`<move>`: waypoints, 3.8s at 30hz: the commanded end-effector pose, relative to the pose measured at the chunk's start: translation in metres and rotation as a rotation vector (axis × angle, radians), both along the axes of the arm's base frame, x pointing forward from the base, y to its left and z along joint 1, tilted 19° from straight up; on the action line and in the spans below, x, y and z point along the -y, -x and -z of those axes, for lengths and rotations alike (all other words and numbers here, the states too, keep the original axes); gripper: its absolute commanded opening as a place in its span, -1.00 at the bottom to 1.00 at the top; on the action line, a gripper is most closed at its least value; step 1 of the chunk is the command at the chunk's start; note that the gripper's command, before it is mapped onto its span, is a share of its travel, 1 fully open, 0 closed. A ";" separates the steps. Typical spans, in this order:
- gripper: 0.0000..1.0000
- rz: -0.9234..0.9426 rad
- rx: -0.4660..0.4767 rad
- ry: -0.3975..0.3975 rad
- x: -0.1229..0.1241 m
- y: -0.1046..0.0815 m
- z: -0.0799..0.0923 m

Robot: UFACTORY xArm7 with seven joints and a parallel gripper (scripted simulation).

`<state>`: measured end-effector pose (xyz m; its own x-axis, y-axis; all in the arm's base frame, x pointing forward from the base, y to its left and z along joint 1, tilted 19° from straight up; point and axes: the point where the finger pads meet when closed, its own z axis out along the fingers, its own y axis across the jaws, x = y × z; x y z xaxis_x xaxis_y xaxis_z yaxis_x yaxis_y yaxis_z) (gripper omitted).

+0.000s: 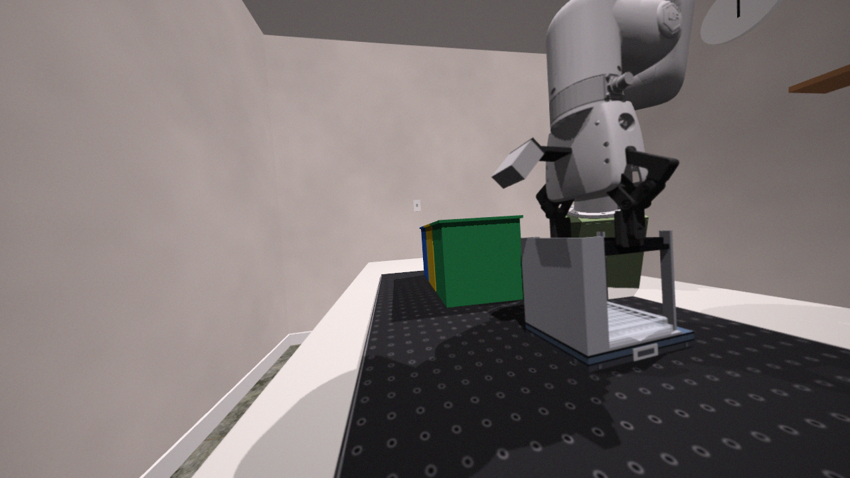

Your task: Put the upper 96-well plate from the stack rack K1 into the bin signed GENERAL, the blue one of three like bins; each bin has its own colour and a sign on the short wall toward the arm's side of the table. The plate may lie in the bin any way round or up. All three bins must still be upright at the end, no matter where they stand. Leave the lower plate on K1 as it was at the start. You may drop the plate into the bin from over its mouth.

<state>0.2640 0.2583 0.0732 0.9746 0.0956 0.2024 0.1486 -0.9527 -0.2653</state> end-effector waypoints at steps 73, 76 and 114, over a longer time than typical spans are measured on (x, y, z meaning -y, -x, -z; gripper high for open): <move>-1.00 0.002 0.001 0.004 0.030 0.018 -0.105; -1.00 0.002 0.001 0.004 0.031 0.018 -0.110; -1.00 0.111 -0.032 -0.015 0.093 0.008 -0.098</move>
<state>0.2534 0.1729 0.1721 0.9855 -0.0151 0.1691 0.0334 -0.9593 -0.2804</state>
